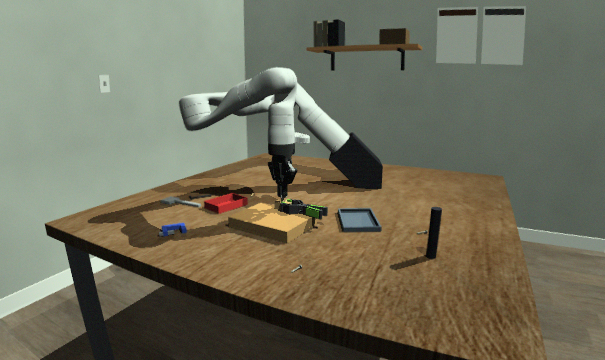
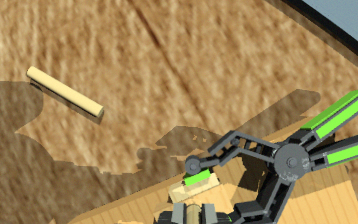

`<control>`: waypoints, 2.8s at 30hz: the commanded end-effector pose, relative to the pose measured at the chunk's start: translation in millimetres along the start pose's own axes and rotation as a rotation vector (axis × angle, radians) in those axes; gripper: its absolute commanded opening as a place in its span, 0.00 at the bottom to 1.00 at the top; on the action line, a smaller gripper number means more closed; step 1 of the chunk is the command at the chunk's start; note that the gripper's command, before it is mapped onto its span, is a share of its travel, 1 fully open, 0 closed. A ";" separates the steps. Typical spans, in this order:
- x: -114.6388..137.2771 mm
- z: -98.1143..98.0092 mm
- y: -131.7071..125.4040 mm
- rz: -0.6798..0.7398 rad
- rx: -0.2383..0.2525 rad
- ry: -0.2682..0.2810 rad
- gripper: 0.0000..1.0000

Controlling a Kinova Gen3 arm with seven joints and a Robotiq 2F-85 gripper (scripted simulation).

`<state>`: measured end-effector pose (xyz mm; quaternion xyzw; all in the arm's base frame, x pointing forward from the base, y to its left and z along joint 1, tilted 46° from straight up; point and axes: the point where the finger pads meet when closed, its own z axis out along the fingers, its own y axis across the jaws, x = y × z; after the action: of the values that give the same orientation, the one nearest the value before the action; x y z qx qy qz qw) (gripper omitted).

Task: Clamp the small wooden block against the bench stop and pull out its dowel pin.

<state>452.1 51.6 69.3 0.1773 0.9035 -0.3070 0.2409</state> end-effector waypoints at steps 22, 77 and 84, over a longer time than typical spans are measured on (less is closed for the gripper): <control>-0.3 -1.2 0.5 0.182 -0.002 -0.001 0.10; -0.3 -2.2 0.5 -0.068 -0.002 -0.002 0.10; -0.3 -2.3 0.5 -0.129 -0.002 -0.002 0.10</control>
<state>451.7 52.4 70.2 0.1279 0.9117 -0.3197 0.2242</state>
